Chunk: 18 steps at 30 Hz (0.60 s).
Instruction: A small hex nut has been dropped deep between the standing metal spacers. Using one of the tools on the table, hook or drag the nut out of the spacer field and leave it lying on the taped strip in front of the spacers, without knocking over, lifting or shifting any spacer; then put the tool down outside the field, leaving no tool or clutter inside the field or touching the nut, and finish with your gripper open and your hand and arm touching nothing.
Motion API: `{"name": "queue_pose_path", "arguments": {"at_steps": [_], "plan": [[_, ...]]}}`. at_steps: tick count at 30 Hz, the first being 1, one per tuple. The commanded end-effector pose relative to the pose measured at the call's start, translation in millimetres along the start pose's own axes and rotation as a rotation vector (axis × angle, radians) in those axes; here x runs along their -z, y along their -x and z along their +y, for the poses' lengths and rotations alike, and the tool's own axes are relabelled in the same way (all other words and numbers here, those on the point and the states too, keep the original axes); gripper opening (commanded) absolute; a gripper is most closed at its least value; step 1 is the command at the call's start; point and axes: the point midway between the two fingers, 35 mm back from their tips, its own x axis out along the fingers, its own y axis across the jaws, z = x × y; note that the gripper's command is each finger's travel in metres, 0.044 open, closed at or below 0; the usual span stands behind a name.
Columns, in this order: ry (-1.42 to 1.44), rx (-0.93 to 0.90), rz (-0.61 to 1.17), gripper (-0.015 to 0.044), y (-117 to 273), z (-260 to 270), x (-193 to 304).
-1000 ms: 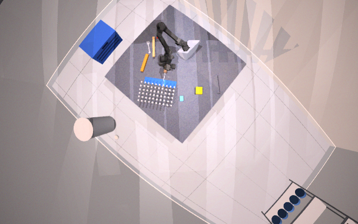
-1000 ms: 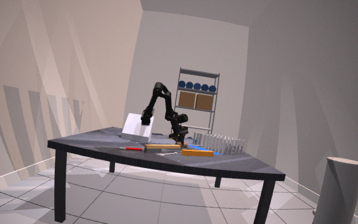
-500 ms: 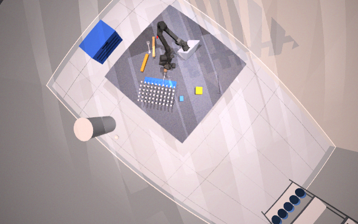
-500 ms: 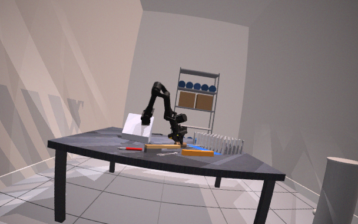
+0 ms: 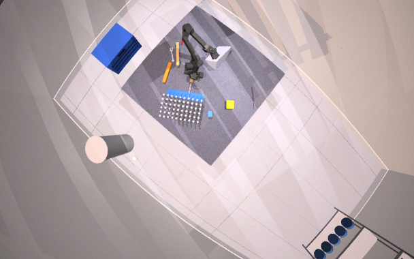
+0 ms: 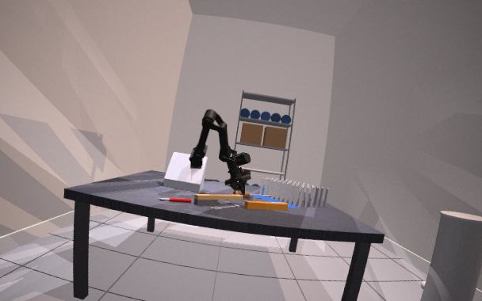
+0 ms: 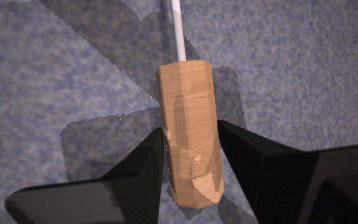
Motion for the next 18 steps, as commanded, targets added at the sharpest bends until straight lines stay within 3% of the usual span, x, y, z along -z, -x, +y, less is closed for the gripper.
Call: {"name": "queue_pose_path", "arguments": {"at_steps": [1, 18], "plan": [[0.003, 0.002, 0.0, 0.0, 1.6, -0.4, 1.6], [0.0, 0.003, 0.0, 0.0, 9.0, -3.8, -4.1]]}}
